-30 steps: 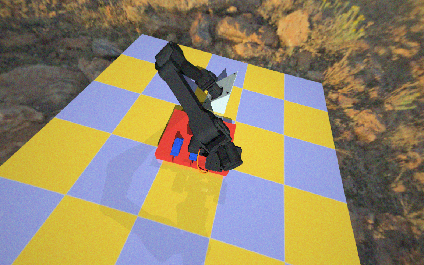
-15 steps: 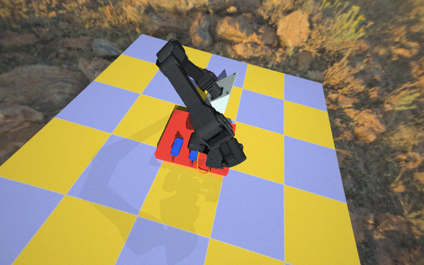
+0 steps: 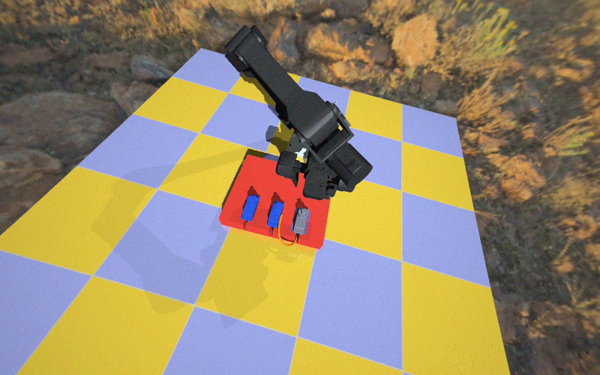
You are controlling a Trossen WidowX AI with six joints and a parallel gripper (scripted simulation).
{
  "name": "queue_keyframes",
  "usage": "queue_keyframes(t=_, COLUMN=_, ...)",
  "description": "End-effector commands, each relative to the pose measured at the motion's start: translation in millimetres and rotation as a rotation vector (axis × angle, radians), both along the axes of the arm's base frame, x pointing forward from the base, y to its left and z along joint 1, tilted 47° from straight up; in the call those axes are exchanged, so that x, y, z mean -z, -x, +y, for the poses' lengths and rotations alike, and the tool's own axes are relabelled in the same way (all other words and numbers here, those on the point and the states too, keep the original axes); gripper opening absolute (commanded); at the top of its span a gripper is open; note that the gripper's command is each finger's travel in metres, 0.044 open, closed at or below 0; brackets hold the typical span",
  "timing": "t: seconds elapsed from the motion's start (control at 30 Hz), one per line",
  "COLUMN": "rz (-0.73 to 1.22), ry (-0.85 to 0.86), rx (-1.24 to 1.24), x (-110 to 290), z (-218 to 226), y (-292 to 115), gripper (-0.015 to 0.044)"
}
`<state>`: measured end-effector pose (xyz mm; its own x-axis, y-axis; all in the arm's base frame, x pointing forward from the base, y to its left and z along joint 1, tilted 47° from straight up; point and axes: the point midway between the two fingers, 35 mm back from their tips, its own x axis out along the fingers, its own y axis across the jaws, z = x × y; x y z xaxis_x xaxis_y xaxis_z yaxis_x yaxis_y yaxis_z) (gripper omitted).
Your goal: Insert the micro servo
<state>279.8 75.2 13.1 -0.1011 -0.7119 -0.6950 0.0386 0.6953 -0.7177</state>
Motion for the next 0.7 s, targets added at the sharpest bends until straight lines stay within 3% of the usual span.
queue_keyframes(t=0.0, rz=0.007, ry=0.009, rx=0.008, x=-15, z=14, y=37, gripper=0.044)
queue_keyframes(t=0.67, rz=0.006, ry=-0.002, rx=-0.005, x=-50, z=49, y=28, gripper=0.044)
